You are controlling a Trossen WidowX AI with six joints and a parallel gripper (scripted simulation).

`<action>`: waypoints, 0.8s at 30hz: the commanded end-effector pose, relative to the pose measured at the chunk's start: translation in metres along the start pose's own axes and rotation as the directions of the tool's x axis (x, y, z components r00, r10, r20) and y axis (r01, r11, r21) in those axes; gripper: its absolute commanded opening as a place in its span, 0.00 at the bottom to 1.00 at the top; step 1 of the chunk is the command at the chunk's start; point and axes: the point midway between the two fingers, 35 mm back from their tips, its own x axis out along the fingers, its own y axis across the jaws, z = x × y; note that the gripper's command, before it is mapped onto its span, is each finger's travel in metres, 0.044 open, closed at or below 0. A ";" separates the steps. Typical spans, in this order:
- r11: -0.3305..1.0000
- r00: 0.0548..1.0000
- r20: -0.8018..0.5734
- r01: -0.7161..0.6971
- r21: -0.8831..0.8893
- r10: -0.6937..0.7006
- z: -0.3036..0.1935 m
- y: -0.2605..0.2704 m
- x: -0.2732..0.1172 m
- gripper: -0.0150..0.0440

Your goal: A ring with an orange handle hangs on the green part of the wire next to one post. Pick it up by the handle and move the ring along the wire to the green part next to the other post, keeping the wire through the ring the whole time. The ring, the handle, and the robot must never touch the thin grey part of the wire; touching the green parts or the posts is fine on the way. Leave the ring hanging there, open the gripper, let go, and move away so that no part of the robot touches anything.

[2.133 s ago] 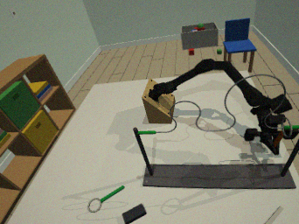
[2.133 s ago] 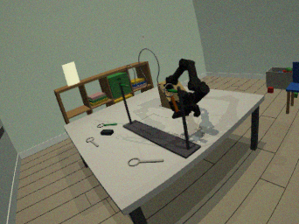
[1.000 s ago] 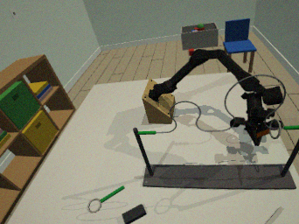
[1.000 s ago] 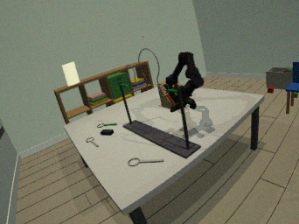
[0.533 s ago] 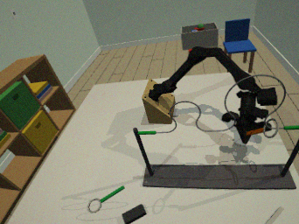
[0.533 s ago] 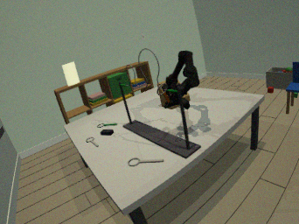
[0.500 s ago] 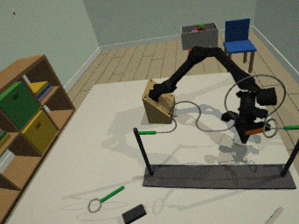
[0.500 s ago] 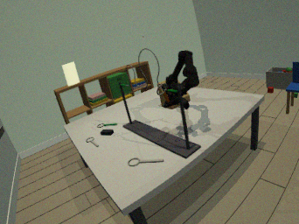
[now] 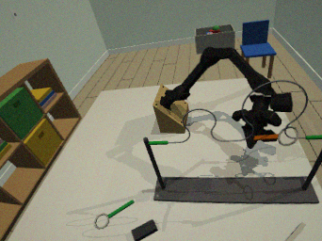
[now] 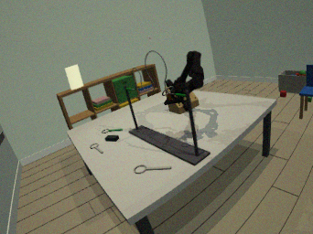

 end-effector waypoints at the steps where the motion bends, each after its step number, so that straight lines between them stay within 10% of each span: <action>1: 0.992 0.998 0.002 0.065 -0.108 -0.065 0.000 -0.020 0.000 0.00; 24: 0.765 0.944 0.101 0.316 -0.562 -0.315 0.030 -0.098 -0.017 0.00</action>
